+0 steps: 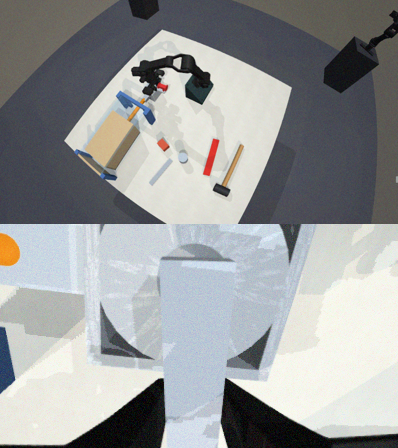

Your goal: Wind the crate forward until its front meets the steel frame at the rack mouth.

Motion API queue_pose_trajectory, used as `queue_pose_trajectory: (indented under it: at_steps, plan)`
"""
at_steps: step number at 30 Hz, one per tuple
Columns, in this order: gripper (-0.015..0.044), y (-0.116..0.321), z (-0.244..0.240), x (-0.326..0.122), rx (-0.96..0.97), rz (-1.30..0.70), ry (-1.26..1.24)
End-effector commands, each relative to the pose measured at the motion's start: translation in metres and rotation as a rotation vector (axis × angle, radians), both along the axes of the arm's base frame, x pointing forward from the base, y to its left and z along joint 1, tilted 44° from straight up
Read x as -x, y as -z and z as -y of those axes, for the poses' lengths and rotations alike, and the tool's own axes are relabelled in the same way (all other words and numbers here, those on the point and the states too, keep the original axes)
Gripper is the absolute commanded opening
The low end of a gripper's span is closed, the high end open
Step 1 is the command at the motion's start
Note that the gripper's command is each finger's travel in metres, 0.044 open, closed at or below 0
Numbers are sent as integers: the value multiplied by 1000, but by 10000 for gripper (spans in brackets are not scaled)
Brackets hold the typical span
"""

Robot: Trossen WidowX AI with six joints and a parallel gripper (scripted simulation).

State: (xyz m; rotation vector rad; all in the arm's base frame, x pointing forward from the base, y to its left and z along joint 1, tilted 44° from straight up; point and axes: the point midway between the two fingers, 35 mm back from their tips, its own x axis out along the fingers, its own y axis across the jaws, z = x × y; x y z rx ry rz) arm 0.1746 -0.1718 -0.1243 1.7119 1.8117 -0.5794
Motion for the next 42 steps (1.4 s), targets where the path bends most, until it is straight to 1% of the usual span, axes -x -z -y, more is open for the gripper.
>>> queue_pose_trajectory:
  at_steps: [1, 21, 42]
  plan:
    - [0, 1, 0, -2, 2, -35, 32]
    - [0, 8, -7, 0, 0, -6, 5]
    - [0, 8, -7, -3, -1, -67, 72]
